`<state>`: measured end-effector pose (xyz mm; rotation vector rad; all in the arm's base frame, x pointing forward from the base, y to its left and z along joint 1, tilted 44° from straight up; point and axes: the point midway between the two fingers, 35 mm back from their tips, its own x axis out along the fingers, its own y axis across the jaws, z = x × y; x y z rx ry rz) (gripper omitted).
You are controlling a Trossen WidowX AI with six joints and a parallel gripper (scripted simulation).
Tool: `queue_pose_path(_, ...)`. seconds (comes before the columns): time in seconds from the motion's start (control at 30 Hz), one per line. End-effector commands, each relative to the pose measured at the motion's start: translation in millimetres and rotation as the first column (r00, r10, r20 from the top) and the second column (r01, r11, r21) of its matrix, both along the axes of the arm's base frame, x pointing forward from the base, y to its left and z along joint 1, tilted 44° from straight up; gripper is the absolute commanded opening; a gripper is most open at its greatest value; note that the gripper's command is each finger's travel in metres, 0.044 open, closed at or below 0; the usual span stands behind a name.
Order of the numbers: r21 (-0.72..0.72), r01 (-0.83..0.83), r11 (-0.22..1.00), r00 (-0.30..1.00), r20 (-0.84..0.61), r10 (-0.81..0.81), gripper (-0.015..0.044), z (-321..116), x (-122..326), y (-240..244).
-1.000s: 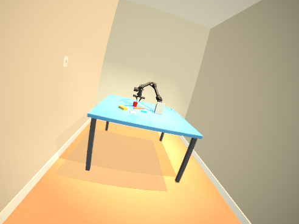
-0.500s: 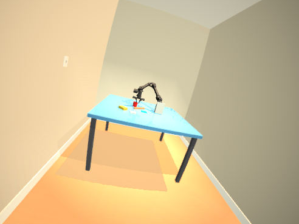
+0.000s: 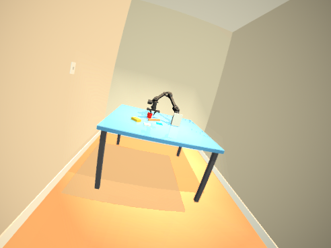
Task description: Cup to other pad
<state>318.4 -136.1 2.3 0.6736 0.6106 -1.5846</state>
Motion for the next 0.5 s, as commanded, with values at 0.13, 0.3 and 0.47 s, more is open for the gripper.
queue_pose_path(0.13,0.0,0.0,1.0,1.0,0.001,0.0,0.0049,0.3,0.1,0.0)
queue_pose_path(0.3,0.0,0.0,1.0,1.0,0.001,0.0,0.0016,0.3,0.1,0.0)
queue_pose_path(0.47,0.0,0.0,1.0,1.0,0.001,0.0,0.0,0.7,0.2,0.5)
